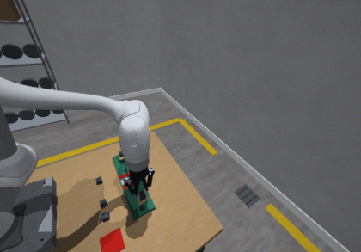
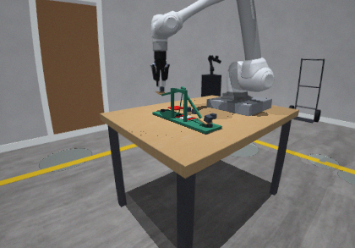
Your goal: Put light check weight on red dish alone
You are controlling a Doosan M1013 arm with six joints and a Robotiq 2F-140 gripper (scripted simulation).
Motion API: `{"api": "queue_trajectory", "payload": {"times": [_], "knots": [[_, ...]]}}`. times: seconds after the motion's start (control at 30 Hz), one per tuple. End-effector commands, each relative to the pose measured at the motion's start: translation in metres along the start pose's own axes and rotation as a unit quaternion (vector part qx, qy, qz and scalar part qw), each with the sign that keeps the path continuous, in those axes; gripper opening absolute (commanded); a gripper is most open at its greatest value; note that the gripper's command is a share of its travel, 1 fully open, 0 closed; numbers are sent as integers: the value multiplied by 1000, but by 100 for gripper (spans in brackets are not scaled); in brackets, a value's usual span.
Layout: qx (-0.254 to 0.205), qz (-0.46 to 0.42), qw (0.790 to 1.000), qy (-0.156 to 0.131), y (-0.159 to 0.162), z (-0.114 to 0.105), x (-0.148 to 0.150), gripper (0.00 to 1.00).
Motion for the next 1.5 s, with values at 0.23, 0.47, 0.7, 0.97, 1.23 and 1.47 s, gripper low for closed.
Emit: {"api": "queue_trajectory", "payload": {"times": [0.23,0.47,0.7,0.97,1.23,1.47], "knots": [[0,0,1000,0,1,7,0,24],[0,0,1000,0,2,10,0,24],[0,0,1000,0,3,14,0,24],[0,0,1000,0,4,21,0,24],[0,0,1000,0,6,27,0,24],[0,0,1000,0,7,32,0,24]]}}
Point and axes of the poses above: the point where the finger pads meet when closed, its own z axis out along the fingers, its own x axis across the jaws, y = z × x, the point moved 8 cm from there along -z, back along the fingers, and after that the axes turned 1 degree about z, right-handed, at the moved point
